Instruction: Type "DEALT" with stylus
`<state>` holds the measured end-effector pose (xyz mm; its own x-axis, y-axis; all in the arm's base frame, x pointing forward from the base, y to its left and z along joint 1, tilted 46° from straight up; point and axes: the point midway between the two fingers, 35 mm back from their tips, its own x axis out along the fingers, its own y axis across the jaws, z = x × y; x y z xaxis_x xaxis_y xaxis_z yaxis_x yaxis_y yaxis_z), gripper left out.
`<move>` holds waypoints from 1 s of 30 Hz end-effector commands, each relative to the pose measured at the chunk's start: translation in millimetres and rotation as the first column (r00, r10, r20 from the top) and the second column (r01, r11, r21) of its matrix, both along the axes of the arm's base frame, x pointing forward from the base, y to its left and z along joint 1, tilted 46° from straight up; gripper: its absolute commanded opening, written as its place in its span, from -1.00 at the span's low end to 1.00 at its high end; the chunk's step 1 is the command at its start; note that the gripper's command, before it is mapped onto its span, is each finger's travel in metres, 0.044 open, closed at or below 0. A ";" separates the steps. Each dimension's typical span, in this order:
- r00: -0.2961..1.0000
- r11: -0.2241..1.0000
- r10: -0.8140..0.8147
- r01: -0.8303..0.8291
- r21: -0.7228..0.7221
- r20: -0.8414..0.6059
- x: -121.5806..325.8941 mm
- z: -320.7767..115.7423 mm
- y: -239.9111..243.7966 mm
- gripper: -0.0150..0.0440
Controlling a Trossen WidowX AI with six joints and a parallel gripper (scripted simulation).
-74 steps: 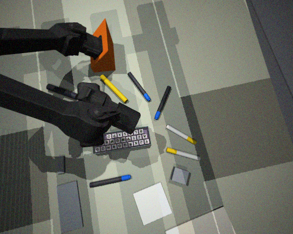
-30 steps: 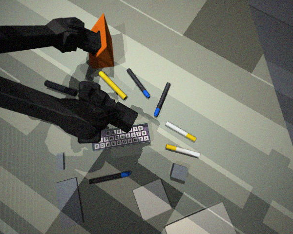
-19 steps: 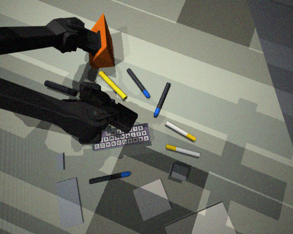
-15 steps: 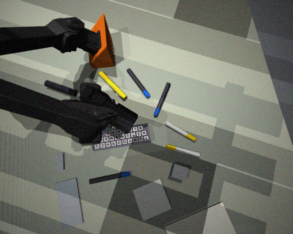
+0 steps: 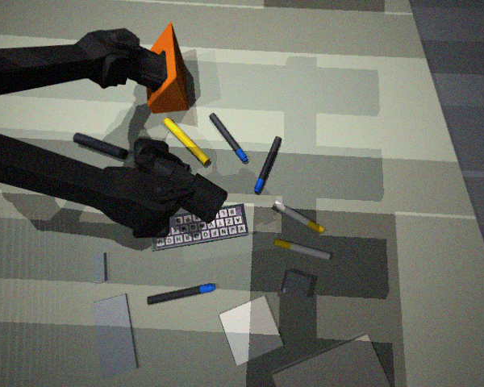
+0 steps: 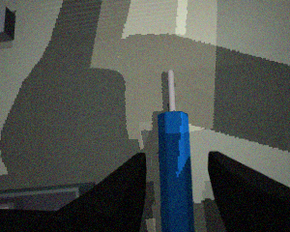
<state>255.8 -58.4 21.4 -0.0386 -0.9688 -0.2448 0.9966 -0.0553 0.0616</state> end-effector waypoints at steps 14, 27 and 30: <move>1.000 1.000 0.003 -0.003 -0.004 -0.009 -0.2 -8.3 -8.7 0.02; 1.000 1.000 0.003 -0.003 -0.004 -0.009 -0.3 -13.6 -14.3 0.02; 1.000 1.000 0.003 -0.003 -0.004 -0.009 -0.3 -13.8 -14.5 0.02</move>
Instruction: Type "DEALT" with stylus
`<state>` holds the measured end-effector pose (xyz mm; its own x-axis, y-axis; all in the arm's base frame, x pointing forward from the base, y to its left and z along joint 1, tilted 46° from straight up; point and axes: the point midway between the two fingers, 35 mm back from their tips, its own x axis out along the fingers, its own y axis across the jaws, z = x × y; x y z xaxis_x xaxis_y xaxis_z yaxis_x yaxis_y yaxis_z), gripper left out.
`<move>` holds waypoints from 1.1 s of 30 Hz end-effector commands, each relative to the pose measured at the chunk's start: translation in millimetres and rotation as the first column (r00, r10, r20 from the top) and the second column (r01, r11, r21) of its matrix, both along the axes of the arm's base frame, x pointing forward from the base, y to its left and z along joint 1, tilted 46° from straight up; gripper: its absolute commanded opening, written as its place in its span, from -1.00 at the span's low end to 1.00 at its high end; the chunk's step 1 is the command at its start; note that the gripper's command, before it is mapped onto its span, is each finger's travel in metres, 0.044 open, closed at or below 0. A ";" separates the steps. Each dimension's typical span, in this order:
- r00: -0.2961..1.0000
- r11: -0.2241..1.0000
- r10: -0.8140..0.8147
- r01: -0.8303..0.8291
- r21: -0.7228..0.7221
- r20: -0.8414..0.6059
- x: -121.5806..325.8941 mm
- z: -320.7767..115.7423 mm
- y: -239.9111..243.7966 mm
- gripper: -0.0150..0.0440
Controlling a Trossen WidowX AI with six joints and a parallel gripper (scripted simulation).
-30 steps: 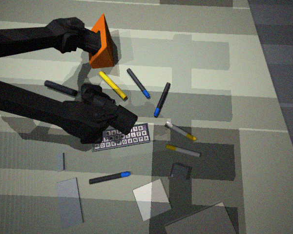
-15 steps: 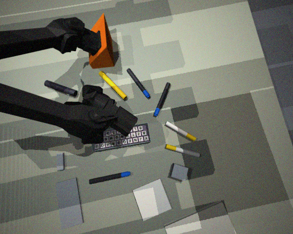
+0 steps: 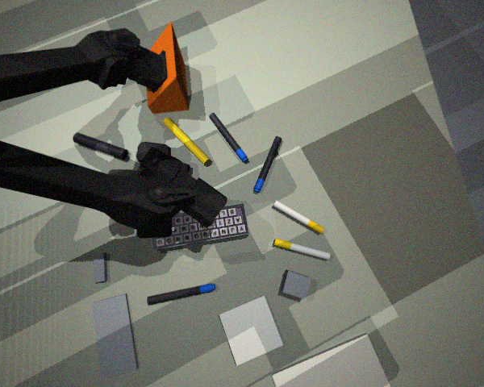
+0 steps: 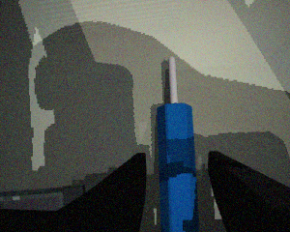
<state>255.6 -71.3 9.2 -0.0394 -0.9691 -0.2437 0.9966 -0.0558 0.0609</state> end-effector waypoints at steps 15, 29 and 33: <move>1.000 1.000 0.000 0.000 0.000 0.000 -0.1 -0.2 -0.3 -0.49; 1.000 1.000 0.000 0.000 0.002 -0.001 0.2 34.1 35.9 -0.49; 1.000 1.000 0.000 0.000 0.002 -0.001 0.2 34.1 35.9 -0.49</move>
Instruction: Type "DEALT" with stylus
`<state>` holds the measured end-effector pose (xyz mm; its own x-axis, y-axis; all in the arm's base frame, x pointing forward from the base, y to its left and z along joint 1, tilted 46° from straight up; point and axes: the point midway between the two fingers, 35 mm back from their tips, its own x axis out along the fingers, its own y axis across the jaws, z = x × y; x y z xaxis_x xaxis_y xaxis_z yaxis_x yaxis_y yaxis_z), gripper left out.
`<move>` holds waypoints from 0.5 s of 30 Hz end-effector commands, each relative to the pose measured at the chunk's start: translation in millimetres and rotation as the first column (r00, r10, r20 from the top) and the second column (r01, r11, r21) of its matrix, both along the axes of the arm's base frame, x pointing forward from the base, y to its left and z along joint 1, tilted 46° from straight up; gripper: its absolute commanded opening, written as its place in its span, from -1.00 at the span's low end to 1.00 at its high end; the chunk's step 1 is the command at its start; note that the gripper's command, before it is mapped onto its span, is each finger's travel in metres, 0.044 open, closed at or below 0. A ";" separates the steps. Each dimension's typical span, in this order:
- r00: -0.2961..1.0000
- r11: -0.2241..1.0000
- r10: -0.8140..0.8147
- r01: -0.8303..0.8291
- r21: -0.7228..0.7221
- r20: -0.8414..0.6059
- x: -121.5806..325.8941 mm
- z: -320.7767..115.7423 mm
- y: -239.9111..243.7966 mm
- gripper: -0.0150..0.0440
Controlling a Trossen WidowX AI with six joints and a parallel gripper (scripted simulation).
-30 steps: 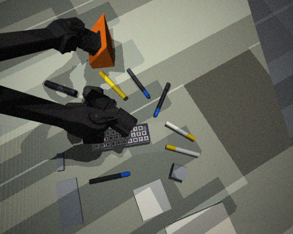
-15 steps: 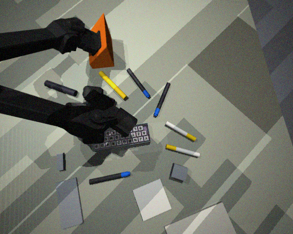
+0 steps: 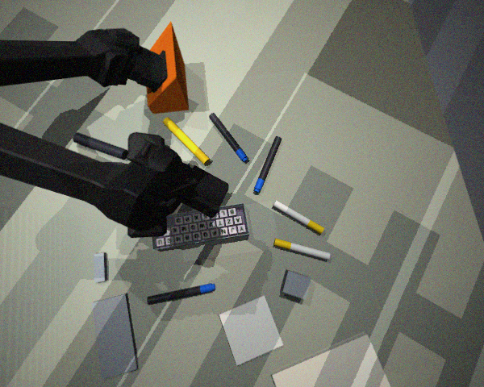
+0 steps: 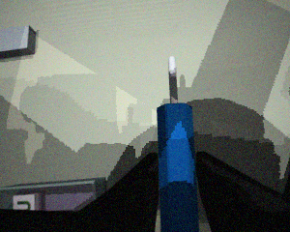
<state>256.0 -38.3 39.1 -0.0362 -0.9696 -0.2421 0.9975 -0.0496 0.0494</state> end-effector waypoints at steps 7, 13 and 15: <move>0.993 0.988 -0.109 0.114 0.103 -0.050 -8.4 -3.7 -2.2 -0.49; 0.962 0.914 -0.232 0.267 0.305 -0.146 -16.4 -12.8 0.1 -0.49; 0.951 0.875 -0.253 0.304 0.376 -0.177 -17.0 -15.6 2.6 -0.49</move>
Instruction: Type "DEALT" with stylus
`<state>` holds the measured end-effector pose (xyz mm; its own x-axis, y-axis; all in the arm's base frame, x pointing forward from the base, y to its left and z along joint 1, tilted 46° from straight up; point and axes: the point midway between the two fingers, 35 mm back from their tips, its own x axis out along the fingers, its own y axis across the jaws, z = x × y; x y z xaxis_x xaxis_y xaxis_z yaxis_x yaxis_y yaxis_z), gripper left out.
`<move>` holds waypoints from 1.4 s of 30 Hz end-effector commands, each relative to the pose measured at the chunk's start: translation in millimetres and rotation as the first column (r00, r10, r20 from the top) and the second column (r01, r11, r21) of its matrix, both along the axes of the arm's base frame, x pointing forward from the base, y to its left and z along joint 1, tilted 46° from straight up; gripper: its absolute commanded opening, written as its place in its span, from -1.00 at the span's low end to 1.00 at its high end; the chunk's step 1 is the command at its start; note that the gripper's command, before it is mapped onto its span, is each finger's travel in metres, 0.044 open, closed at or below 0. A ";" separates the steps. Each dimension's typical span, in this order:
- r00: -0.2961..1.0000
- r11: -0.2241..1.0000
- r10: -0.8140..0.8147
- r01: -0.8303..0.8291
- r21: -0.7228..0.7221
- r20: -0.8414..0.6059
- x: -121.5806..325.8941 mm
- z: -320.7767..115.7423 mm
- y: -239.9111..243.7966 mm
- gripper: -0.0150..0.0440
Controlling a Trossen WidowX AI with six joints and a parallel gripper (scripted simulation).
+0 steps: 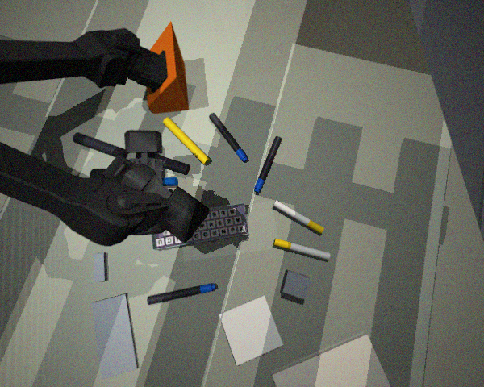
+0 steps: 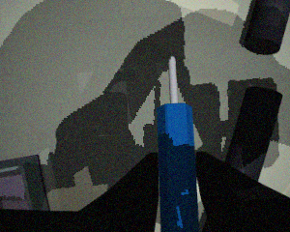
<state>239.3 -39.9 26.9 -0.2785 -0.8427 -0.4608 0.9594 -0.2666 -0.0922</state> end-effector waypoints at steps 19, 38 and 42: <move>0.995 0.547 -0.082 -0.006 0.837 0.061 46.2 6.5 41.8 -0.49; 0.963 0.254 -0.016 -0.255 0.933 0.268 79.9 38.6 55.1 -0.49; 0.963 0.255 -0.016 -0.255 0.933 0.268 79.8 31.3 47.2 -0.49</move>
